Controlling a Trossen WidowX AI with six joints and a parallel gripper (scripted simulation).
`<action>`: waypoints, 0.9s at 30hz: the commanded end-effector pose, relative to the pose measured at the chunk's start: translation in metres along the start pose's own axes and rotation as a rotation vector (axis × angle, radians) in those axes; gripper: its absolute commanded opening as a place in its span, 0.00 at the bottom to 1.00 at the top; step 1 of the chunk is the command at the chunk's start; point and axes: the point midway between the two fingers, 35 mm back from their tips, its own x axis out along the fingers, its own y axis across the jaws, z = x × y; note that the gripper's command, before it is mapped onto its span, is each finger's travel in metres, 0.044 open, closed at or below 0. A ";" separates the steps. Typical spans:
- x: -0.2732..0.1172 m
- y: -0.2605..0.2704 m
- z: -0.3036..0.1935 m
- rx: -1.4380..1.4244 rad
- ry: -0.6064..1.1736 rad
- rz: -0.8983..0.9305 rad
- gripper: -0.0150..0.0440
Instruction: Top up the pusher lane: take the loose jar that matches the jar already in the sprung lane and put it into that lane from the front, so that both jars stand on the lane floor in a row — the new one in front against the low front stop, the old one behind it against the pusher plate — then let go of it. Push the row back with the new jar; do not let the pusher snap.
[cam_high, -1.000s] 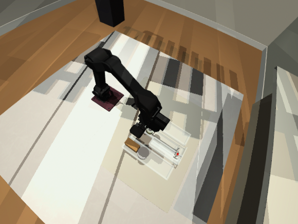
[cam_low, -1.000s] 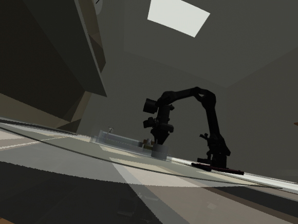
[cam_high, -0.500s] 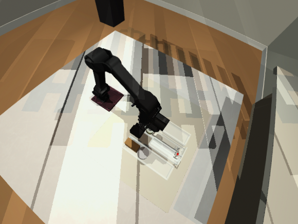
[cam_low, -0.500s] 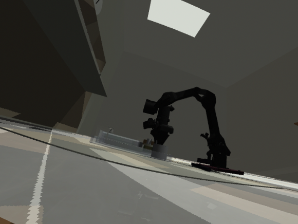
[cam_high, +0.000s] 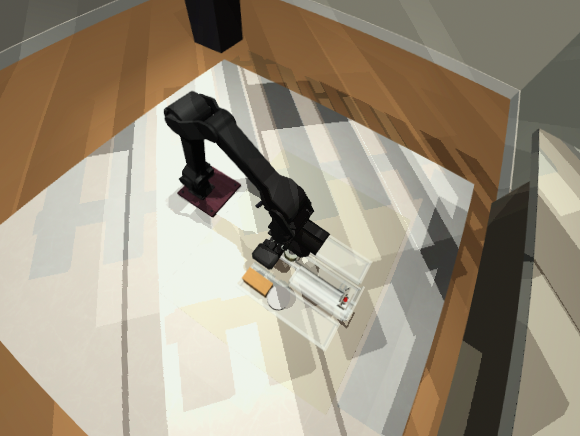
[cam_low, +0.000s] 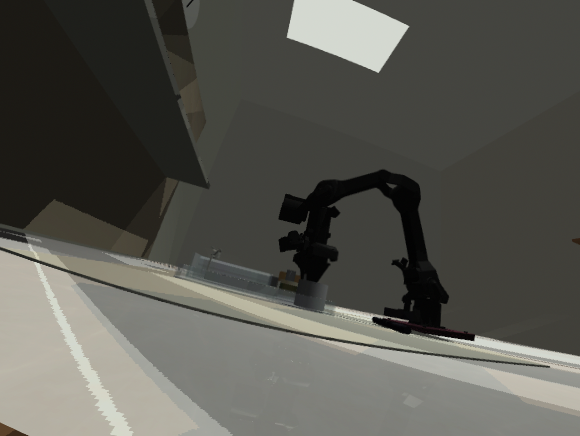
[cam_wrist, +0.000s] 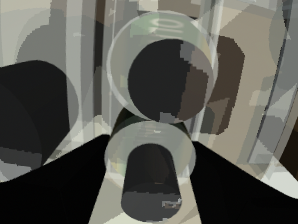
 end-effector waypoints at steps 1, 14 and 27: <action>0.000 -0.001 0.002 0.003 -0.012 -0.002 0.25; 0.000 -0.001 0.000 0.003 -0.012 -0.002 0.25; 0.000 -0.001 -0.002 0.003 -0.012 -0.002 0.25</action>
